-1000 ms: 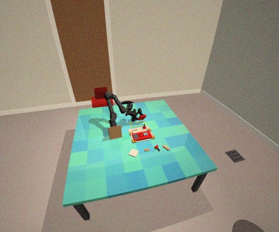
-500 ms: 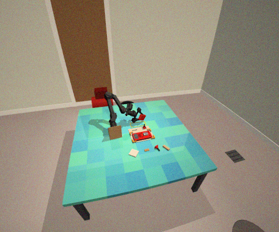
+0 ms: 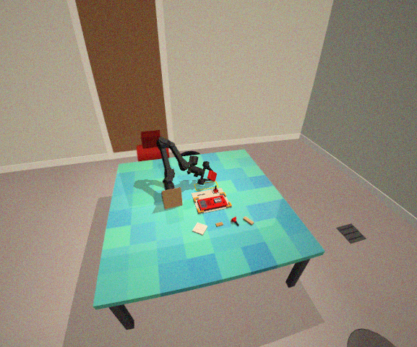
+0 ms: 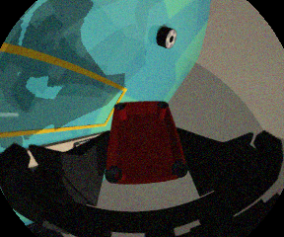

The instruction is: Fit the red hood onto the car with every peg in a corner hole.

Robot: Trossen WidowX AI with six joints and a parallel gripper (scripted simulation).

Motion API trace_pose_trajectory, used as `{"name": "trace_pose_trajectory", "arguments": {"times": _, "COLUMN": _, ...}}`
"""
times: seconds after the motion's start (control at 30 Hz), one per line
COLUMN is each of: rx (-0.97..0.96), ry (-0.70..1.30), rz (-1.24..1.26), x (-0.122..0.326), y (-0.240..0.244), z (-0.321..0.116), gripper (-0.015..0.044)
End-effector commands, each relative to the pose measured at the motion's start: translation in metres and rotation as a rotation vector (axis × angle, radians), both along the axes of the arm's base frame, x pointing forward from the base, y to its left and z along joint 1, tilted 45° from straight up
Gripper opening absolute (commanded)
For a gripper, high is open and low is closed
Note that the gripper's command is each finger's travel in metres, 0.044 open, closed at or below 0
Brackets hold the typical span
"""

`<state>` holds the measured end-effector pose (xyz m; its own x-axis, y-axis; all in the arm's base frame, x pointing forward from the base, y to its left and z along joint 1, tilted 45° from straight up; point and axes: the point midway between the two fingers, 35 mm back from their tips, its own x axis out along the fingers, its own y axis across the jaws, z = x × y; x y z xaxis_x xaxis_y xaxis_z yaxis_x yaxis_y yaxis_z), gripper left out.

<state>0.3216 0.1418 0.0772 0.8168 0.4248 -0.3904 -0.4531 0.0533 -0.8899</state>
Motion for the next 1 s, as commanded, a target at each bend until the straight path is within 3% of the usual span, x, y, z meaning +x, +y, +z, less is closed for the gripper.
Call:
{"name": "trace_pose_trajectory", "arguments": {"times": 0.0, "rx": -0.108, "ry": -0.056, "rz": 0.043, "x": -0.001, "y": 0.001, "z": -0.003, "gripper": 0.0}}
{"name": "trace_pose_trajectory", "arguments": {"times": 0.67, "rx": -0.618, "ry": -0.317, "rz": 0.289, "x": -0.016, "y": 0.024, "z": -0.027, "gripper": 0.0}}
{"name": "trace_pose_trajectory", "arguments": {"times": 0.87, "rx": -0.549, "ry": -0.289, "rz": 0.257, "x": -0.012, "y": 0.022, "z": -0.022, "gripper": 0.0}}
{"name": "trace_pose_trajectory", "arguments": {"times": 0.97, "rx": -0.572, "ry": -0.304, "rz": 0.259, "x": -0.012, "y": 0.022, "z": -0.022, "gripper": 0.0079}}
